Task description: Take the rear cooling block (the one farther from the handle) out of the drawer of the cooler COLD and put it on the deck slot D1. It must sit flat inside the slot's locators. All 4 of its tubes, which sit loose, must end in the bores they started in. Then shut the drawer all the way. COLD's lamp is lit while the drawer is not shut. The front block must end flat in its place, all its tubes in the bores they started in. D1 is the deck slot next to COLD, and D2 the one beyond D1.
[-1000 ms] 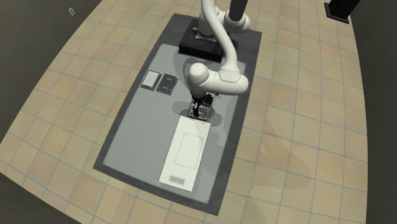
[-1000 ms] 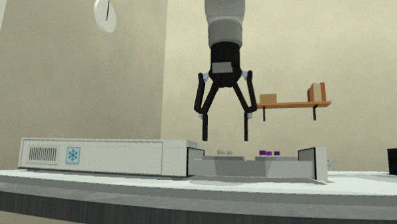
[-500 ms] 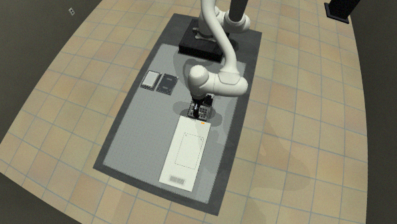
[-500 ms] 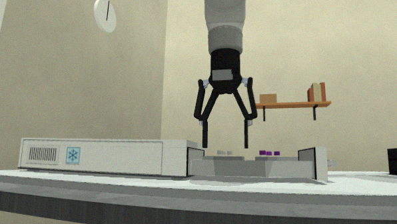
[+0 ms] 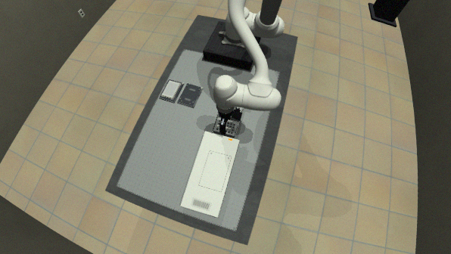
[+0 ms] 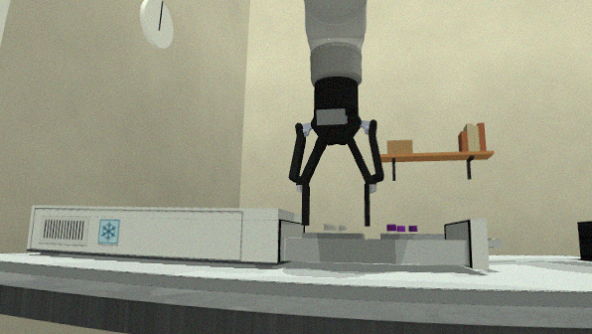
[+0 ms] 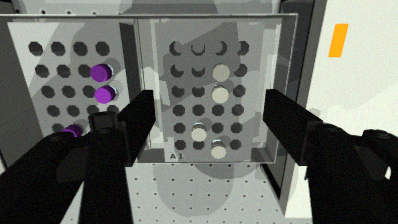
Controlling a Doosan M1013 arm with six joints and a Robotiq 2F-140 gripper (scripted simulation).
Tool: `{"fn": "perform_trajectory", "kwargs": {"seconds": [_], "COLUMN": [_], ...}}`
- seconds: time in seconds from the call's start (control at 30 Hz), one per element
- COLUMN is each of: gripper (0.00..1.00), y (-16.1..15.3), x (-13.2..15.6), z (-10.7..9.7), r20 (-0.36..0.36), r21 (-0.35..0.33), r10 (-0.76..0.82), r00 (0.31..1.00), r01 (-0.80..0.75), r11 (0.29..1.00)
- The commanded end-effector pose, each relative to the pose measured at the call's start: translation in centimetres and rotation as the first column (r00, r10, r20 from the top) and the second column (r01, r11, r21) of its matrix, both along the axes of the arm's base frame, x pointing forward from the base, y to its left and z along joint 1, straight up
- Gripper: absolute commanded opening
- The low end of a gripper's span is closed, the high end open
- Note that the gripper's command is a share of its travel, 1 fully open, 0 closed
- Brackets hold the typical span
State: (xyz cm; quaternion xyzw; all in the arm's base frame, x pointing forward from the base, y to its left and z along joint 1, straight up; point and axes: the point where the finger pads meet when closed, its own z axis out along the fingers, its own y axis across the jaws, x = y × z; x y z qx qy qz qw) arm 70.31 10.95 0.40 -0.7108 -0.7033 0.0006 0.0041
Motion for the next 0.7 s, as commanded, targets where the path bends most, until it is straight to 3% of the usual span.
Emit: {"fn": "perform_trajectory", "kwargs": {"seconds": [0.0,0.67], "gripper": [0.66,0.66], "y": [0.0,0.0], "x": [0.0,0.0], "z": [-0.2,-2.3], "r20": [0.001,0.001], "r21": [0.000,0.000], "r10": [0.000,0.000], "r00": [1.000,1.000], "r01": [0.000,0.000], "r11": [1.000,1.000]}}
